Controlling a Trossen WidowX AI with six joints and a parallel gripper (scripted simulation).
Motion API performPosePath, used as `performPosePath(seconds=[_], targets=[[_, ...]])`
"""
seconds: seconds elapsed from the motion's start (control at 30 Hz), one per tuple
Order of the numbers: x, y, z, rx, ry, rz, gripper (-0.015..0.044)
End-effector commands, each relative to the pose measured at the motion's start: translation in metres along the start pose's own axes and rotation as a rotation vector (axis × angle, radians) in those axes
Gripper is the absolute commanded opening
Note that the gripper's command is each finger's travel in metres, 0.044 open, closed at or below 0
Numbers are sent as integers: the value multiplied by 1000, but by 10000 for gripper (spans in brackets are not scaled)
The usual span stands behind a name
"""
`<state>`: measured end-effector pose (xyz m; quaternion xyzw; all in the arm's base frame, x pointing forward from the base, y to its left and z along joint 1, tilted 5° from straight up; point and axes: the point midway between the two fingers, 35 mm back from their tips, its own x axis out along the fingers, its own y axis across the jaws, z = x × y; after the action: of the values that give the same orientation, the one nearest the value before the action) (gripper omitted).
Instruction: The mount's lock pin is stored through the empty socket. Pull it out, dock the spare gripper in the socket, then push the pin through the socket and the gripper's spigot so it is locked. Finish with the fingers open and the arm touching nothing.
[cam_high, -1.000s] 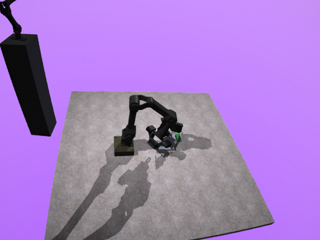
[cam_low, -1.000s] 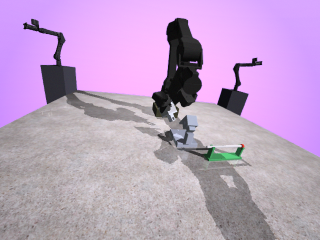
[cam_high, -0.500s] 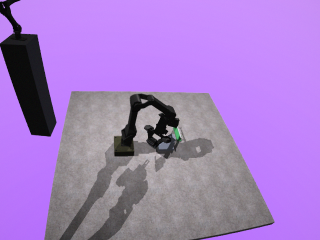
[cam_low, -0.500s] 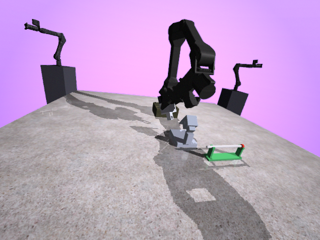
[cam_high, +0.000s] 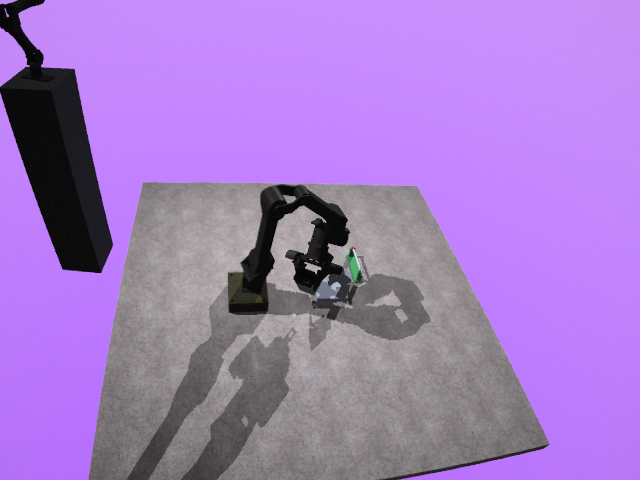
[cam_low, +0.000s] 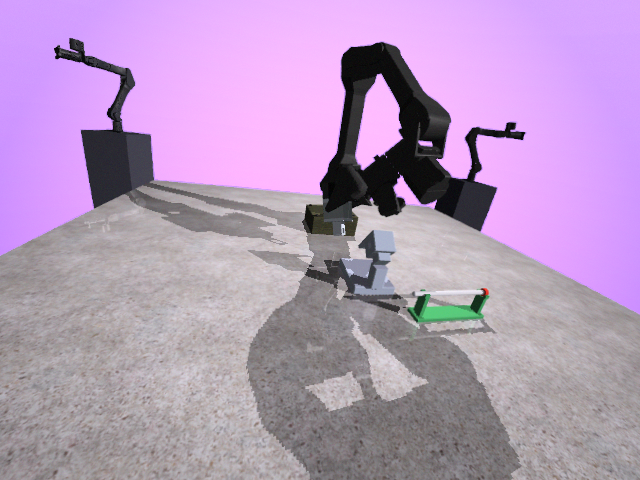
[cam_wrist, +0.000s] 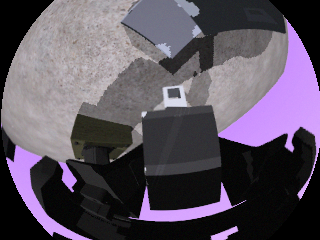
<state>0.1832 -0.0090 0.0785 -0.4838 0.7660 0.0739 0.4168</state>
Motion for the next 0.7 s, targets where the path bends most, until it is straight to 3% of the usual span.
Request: performPosePath(seconds=[0.0, 0.67], targets=[[-4, -1, -2, -2, 26, -64, 0], [-31, -3, 3, 9, 49, -402, 0]])
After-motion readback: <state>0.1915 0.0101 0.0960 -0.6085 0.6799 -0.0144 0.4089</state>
